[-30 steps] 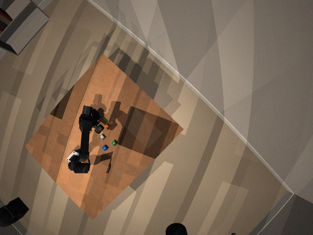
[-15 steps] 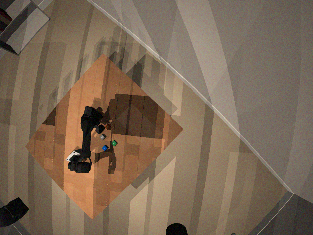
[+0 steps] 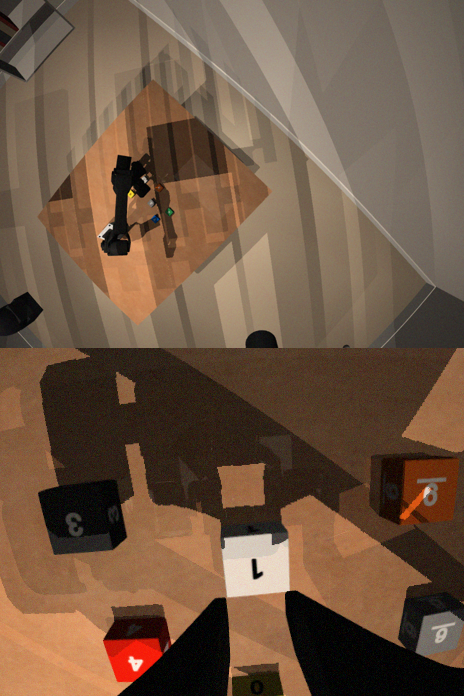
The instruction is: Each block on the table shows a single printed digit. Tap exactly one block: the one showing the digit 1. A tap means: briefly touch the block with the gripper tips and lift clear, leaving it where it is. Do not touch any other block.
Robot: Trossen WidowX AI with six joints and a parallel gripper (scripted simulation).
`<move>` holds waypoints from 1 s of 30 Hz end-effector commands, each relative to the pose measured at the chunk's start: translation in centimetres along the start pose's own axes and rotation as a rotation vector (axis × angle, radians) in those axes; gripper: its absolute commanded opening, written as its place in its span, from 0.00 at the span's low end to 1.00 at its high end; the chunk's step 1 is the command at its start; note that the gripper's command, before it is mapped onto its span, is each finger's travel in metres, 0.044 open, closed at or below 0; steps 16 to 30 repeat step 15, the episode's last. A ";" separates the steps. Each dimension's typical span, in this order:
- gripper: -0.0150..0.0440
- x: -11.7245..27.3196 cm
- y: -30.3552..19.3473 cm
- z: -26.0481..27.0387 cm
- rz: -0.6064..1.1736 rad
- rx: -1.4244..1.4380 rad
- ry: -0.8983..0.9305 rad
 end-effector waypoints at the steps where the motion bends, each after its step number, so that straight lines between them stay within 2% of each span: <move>1: 0.60 3.0 -3.2 3.9 -0.013 0.043 0.020; 8: 0.91 7.1 -10.1 9.7 -0.004 0.012 0.012; 9: 0.93 7.3 -10.6 10.0 -0.004 0.006 0.010; 30: 0.93 7.5 -11.1 10.3 -0.003 0.000 0.008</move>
Point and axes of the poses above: the point midway between the two fingers, 35 mm back from their tips, its own x axis back along the fingers, its own z axis across the jaws, y = z × x, the point moved 8 cm from there along x, back along the fingers, and after that the axes turned 11 degrees about -x, right-handed, at the moved point
